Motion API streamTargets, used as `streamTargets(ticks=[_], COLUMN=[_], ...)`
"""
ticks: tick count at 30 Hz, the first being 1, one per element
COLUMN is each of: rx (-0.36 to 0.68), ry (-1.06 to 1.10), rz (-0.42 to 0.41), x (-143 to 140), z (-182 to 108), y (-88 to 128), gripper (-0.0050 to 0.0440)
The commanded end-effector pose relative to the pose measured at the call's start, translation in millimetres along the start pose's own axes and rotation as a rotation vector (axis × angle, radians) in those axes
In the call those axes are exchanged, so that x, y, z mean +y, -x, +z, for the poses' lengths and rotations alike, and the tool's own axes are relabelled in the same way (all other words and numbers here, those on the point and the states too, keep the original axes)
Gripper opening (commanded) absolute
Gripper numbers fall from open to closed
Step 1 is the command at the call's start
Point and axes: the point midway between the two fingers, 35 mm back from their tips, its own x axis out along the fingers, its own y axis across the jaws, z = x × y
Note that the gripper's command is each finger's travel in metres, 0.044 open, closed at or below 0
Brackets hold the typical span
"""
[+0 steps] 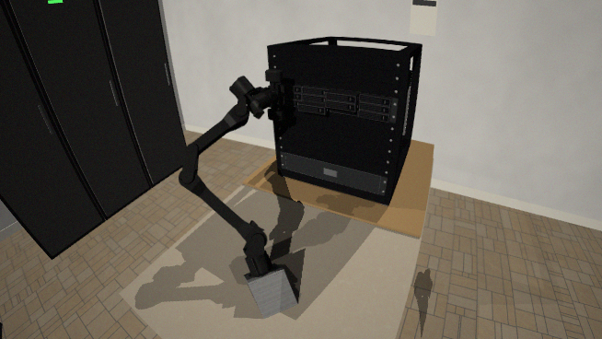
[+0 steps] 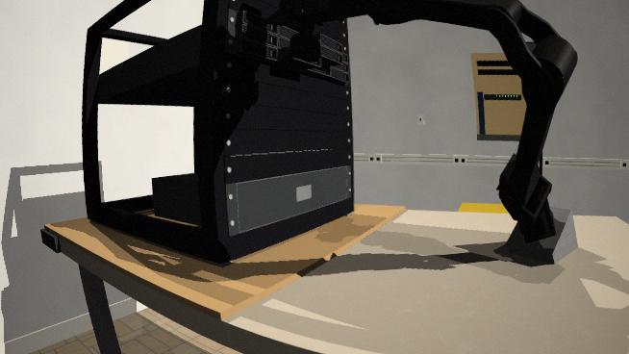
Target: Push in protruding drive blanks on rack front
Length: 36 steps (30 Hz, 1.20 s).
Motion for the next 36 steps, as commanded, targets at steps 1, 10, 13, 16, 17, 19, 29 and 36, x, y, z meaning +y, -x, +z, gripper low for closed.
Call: streamTargets(ticks=[1, 10, 13, 16, 17, 19, 29, 36], rx=[-0.01, -0.01, -0.01, -0.01, -0.01, -0.01, -0.01, -0.01], ry=[0.014, 0.014, 0.014, 0.014, 0.014, 0.014, 0.014, 0.014], rz=[-0.015, -0.015, -0.015, -0.015, -0.015, -0.015, -0.015, -0.015], x=[-5.9, -6.3, -6.3, -6.3, -6.3, -6.3, -6.0, -6.0], z=[6.8, 7.1, 7.1, 7.1, 7.1, 7.1, 6.6, 6.6], y=[1.1, -1.8, -1.9, -1.9, -1.9, -1.9, -4.9, -4.9], gripper=[-0.005, -0.005, -0.005, -0.005, -0.005, -0.005, -0.005, -0.005])
